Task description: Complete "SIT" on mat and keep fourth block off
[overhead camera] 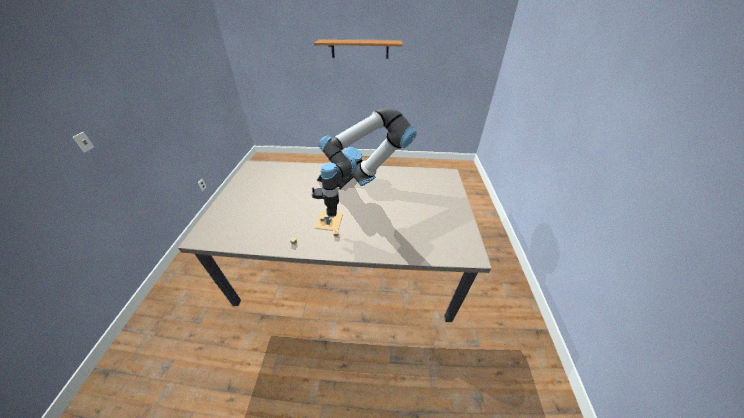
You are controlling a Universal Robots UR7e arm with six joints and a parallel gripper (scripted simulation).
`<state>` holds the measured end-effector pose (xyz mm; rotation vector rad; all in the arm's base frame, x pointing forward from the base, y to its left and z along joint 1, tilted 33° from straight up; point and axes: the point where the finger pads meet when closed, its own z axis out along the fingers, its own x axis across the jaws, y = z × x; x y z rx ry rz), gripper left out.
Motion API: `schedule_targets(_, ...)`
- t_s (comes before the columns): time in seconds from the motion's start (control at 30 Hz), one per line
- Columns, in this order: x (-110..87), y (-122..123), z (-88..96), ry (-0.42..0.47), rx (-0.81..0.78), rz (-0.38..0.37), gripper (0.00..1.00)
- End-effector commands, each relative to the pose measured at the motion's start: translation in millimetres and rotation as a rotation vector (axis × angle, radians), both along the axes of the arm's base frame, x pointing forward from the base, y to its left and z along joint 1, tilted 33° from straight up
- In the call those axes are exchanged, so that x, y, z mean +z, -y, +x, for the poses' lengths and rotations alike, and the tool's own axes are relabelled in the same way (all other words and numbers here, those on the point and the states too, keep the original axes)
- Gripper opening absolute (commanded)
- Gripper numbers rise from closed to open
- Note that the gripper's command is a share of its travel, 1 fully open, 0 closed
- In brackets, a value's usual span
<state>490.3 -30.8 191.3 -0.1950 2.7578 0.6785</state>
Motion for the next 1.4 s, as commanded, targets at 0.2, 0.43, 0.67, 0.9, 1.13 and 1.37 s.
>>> schedule_targets(0.2, 13.8, -21.6, -17.6, -0.065, -0.060, 0.039, 1.00)
schedule_targets(0.43, 13.8, -21.6, -17.6, -0.065, -0.060, 0.039, 1.00)
schedule_targets(0.67, 13.8, -21.6, -17.6, -0.065, -0.060, 0.039, 1.00)
schedule_targets(0.9, 13.7, -21.6, -17.3, -0.062, -0.054, 0.038, 1.00)
schedule_targets(1.13, 13.5, -21.4, -16.7, -0.053, -0.038, 0.033, 1.00)
schedule_targets(1.37, 12.6, -21.0, -14.8, -0.024, 0.013, 0.019, 1.00)
